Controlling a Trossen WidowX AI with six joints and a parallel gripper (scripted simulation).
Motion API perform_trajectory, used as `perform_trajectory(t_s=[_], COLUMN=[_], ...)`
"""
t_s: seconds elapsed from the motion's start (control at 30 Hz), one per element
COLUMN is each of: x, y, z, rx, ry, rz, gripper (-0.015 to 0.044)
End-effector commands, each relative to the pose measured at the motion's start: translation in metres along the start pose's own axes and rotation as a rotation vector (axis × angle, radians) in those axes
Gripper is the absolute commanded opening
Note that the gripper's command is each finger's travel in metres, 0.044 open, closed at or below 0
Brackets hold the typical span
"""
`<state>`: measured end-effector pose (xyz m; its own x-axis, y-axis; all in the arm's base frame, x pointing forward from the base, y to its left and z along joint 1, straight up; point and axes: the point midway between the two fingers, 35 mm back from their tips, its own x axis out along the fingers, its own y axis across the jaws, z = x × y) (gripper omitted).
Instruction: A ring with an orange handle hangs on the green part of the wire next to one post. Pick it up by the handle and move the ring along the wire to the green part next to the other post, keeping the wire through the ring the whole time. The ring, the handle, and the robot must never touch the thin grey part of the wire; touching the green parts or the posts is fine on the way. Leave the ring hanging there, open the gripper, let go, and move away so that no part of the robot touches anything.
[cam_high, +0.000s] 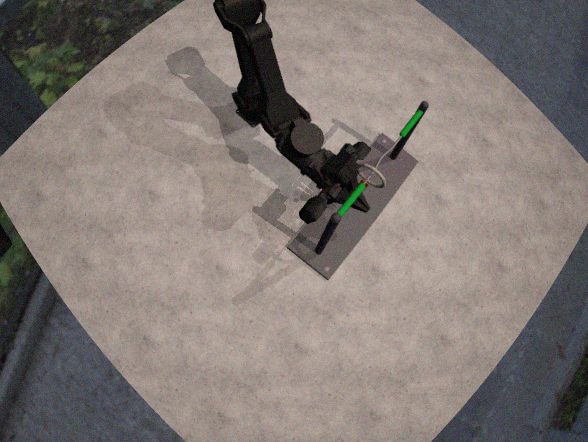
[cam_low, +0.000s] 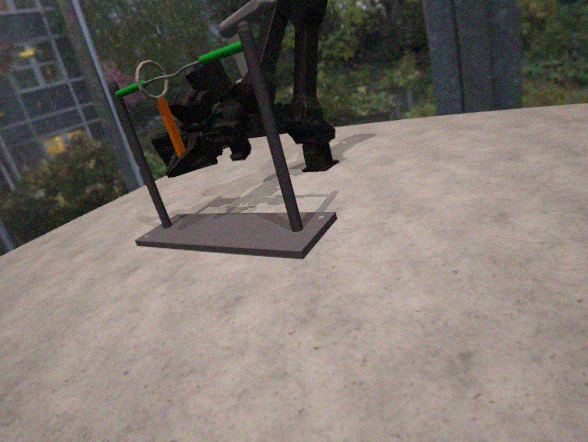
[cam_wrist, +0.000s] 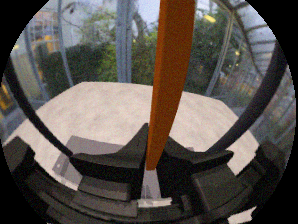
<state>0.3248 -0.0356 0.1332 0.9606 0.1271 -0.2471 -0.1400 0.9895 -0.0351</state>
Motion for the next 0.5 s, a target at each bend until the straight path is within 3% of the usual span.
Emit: perform_trajectory(t_s=[0.0, 0.47], x=[-0.001, -0.0011], y=[0.0027, 0.0099], z=[0.0002, -0.0002], rx=[-0.021, -0.08], ry=[-0.002, -0.003], rz=[0.011, 0.051], gripper=[-0.015, -0.015])
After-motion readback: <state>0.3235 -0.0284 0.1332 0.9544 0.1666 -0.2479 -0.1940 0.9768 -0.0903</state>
